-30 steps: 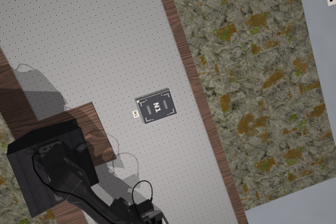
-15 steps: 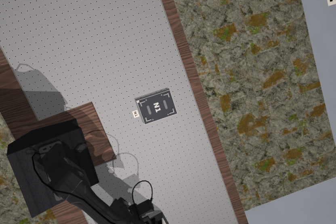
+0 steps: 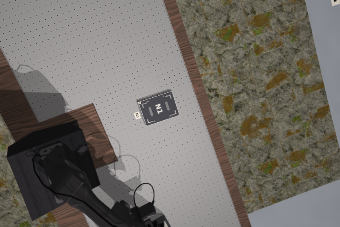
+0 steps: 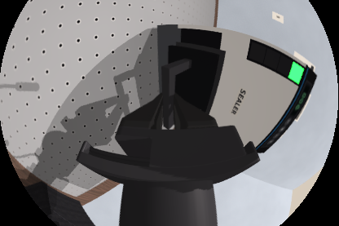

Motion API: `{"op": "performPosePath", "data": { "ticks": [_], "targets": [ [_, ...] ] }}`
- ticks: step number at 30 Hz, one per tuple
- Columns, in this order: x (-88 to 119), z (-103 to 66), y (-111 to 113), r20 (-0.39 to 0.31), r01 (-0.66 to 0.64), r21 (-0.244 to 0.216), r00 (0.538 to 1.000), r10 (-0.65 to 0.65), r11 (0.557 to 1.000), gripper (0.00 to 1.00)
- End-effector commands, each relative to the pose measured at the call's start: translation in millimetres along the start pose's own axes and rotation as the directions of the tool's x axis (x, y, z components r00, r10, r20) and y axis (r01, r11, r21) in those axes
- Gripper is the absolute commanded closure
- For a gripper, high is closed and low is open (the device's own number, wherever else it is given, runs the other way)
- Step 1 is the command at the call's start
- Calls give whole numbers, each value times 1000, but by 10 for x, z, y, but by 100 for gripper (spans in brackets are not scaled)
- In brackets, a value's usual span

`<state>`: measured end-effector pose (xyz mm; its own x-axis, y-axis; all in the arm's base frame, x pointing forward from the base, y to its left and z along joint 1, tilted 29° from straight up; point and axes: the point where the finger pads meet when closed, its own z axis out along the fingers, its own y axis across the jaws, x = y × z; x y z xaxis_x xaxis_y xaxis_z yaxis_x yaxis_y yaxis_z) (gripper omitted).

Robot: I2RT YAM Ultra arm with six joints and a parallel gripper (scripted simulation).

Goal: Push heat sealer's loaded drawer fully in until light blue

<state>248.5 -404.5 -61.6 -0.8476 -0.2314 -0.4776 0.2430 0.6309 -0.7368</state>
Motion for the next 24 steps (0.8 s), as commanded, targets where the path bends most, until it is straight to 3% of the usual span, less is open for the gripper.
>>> {"op": "performPosePath", "data": {
  "ticks": [1,24],
  "targets": [
    [-30,30,-187,12,-6,28,1000,5,1000,100],
    [-9,59,-175,8,-5,21,1000,5,1000,100]
  ]
}}
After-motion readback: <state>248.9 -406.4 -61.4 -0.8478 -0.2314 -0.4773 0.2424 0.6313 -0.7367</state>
